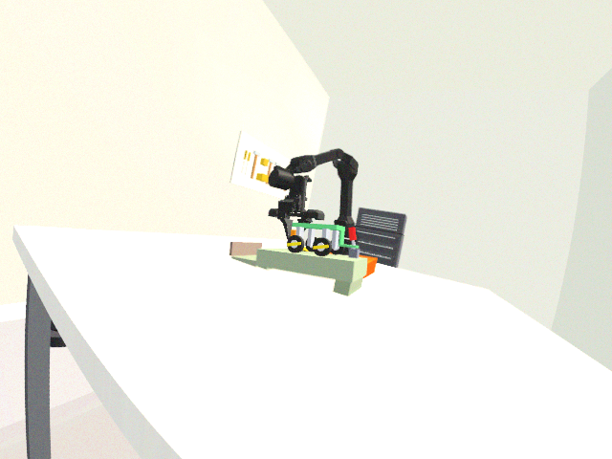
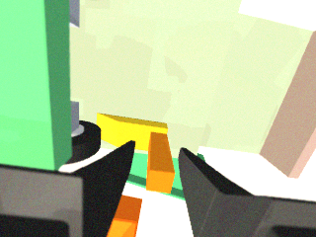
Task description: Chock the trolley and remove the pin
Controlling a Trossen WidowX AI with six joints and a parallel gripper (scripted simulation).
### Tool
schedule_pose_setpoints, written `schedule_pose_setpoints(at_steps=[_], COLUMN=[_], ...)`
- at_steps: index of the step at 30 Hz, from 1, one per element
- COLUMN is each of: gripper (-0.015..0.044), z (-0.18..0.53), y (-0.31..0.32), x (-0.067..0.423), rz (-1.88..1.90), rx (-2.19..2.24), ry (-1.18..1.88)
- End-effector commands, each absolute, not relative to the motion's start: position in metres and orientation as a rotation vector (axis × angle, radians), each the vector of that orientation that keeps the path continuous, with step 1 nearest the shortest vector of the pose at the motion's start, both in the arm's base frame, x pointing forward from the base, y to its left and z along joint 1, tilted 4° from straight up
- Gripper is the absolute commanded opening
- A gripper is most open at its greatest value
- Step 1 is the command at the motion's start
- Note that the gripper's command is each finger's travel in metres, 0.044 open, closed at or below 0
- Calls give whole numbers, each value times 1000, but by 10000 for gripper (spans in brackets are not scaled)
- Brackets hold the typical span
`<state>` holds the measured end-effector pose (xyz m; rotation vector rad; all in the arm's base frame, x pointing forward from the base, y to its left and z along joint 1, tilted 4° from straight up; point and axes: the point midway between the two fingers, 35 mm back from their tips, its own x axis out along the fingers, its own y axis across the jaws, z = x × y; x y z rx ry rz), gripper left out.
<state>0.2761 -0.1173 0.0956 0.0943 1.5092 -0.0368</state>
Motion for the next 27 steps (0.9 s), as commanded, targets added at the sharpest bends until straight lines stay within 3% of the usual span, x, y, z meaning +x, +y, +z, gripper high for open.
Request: schedule_pose_setpoints(at_steps=[1,19,23,27], gripper=[190,190,295,190], z=[99,155,146,167], y=[-118,-120,-120,-112], x=[276,272,271,281], rz=[-35,-34,-38,-92], rx=[94,97,100,176], ry=[1509,1506,1518,1435])
